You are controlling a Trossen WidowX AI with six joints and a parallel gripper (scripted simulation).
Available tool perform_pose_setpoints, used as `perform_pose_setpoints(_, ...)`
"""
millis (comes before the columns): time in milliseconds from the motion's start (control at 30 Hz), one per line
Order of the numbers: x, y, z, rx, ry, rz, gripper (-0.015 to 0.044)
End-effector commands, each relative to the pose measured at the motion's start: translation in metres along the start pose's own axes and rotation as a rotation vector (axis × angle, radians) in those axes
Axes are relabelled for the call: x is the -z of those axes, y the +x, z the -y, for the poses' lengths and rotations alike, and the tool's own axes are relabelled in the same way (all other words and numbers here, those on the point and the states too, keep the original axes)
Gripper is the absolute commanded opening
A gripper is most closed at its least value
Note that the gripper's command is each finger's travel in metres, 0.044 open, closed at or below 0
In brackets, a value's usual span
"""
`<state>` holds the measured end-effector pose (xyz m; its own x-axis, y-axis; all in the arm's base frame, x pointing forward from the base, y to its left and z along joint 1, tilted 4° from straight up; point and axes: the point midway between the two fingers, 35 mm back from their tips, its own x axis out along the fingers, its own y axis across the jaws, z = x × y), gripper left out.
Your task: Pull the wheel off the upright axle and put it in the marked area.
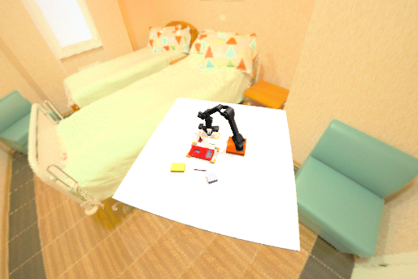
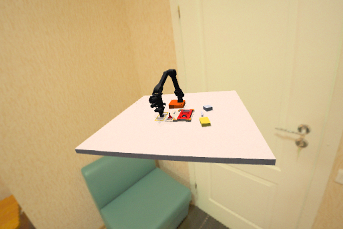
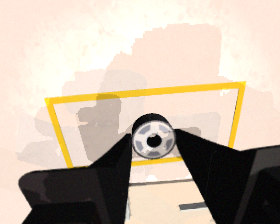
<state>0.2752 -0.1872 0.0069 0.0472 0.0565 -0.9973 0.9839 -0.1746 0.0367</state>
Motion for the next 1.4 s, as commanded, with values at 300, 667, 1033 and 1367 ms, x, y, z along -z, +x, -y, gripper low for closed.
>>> perform_pose_setpoints(300,0.000,-0.002,0.000,0.002,0.000,-0.001,0.0289)
perform_pose_setpoints(667,0.000,-0.060,0.000,-0.004,0.005,0.004,0.0300)
perform_pose_setpoints(1033,0.028,-0.097,0.063,0.001,0.006,0.001,0.0440)
perform_pose_setpoints(1367,0.036,-0.105,0.081,0.003,0.006,0.001,0.0440)
